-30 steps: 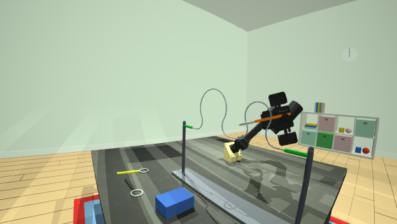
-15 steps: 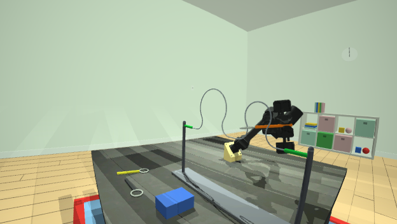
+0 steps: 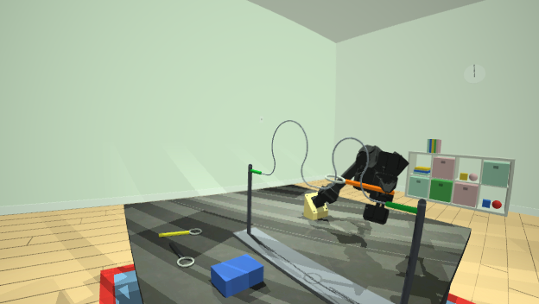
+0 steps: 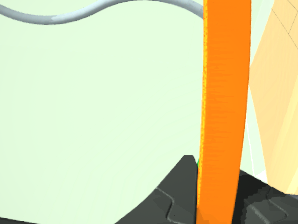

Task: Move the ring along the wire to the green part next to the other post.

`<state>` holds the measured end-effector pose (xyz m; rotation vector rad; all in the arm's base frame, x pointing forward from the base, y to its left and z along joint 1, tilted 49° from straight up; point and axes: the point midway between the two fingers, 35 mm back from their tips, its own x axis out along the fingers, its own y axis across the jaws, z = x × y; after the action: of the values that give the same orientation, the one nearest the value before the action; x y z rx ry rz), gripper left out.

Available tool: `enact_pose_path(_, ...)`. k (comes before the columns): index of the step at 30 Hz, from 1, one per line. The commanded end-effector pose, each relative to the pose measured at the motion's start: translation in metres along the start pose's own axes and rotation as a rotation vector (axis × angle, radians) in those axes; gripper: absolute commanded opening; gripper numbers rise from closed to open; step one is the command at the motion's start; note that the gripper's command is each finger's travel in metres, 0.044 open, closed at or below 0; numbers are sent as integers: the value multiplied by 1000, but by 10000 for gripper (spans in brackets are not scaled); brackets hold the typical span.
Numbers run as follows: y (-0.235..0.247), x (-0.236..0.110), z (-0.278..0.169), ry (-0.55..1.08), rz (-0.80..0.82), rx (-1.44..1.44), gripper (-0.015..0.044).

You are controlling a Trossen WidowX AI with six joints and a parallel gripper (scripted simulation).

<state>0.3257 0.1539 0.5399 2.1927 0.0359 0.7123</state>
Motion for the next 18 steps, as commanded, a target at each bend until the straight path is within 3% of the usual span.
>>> enact_pose_path(1, -14, -2, 0, 13, -46, -86, -150)
enact_pose_path(18, -71, -19, 17, 61, -255, -452, -150)
